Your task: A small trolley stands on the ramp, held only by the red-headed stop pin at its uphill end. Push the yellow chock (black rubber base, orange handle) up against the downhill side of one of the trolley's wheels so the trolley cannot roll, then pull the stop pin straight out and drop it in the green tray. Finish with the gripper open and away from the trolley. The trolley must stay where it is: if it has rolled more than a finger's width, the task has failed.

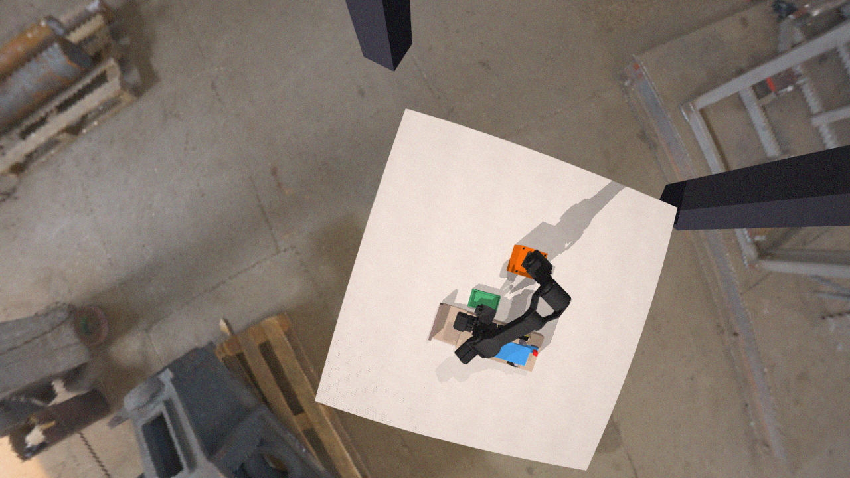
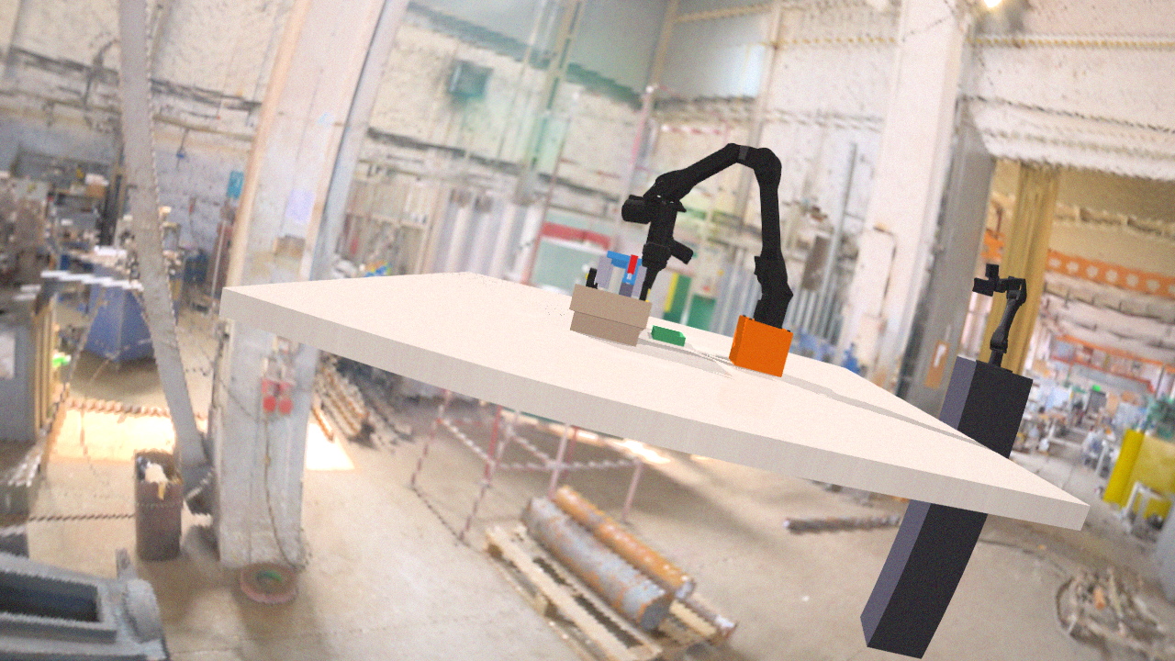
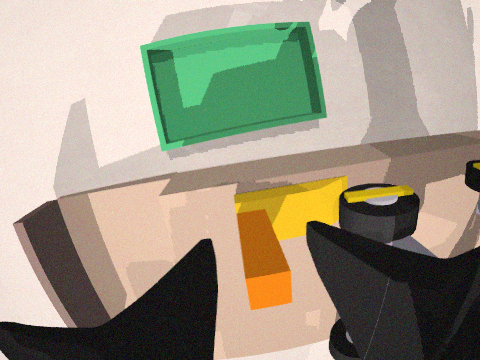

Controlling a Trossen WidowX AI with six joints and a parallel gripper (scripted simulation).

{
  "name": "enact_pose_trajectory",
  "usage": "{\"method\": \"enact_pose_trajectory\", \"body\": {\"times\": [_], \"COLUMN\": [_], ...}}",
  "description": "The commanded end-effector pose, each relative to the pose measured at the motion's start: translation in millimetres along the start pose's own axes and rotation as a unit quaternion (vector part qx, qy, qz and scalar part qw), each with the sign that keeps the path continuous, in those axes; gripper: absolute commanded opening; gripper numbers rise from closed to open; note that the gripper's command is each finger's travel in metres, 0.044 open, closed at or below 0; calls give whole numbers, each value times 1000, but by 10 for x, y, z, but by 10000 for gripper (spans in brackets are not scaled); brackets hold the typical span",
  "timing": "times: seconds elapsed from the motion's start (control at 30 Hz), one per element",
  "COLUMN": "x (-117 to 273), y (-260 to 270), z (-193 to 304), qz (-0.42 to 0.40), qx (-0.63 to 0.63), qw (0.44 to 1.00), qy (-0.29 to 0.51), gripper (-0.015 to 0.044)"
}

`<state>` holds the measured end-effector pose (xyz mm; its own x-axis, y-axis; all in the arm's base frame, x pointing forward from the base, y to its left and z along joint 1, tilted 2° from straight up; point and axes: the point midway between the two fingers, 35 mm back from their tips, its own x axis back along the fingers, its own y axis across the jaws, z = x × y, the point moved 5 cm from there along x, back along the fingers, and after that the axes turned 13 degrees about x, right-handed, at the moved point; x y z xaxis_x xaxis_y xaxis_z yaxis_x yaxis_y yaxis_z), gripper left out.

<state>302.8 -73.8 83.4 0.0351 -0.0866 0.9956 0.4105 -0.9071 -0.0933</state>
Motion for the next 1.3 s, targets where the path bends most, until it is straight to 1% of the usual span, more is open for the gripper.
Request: {"method": "enact_pose_trajectory", "body": {"times": [0.0,0.4,0.43,0.53,0.67,0.87,1.07,1.27], "x": [158,489,412,412,450,592,642,678], "y": [3,12,12,12,4,-70,-494,-975], "z": [1,16,5,5,50,227,464,674], "qz": [-2,-2,-2,-2,-15,-58,-34,-9], "qx": [2,2,0,0,31,147,304,457], "qw": [1000,1000,1000,1000,999,986,950,886], "qy": [8,8,4,4,17,58,66,72], "gripper": [190,190,216,295,190,190,190,190]}}
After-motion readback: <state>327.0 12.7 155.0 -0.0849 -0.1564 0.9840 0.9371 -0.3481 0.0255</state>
